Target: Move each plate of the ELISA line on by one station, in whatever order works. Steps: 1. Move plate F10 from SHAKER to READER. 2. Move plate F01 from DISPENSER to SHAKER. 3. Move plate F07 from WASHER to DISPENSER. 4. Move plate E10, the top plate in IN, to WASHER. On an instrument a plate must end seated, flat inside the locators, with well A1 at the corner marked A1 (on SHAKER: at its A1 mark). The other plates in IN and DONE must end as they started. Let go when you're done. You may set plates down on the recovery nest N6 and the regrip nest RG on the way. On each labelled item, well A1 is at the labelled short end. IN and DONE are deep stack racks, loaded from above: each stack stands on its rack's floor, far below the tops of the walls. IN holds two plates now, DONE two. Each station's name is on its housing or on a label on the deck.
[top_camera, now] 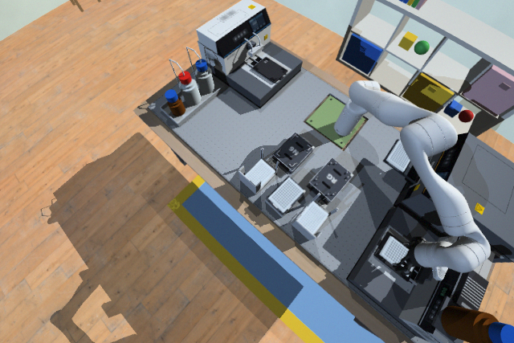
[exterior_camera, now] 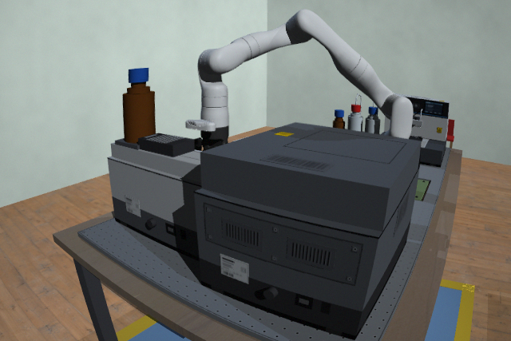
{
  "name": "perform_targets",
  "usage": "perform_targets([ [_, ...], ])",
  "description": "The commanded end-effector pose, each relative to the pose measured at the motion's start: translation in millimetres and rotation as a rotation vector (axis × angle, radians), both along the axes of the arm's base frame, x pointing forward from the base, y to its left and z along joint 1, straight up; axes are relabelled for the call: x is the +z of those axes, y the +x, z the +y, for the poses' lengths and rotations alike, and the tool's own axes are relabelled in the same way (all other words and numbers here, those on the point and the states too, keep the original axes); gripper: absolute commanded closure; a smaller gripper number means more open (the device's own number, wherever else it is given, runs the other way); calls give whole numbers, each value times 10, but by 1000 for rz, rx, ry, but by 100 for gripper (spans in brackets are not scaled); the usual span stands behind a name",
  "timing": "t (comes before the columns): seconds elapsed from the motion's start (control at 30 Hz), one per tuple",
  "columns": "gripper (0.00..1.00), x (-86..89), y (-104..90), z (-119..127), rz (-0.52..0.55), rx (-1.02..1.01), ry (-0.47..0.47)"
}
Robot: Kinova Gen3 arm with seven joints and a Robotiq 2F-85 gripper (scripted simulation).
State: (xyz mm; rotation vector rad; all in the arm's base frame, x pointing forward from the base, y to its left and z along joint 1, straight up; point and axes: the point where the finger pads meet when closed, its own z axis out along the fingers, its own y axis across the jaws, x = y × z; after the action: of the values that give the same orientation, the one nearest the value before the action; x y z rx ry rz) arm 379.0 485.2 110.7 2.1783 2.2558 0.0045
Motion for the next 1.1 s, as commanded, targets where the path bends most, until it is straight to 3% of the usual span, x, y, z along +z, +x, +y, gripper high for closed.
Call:
perform_targets([
  [0.0, 6, 8, 4, 5, -2, 0, 2],
  [0.33, 6, 5, 4, 5, -2, 0, 2],
  [0.37, 0, 5, 4, 5, -2, 0, 2],
  [1.07, 0, 30, 3, 4, -2, 0, 2],
])
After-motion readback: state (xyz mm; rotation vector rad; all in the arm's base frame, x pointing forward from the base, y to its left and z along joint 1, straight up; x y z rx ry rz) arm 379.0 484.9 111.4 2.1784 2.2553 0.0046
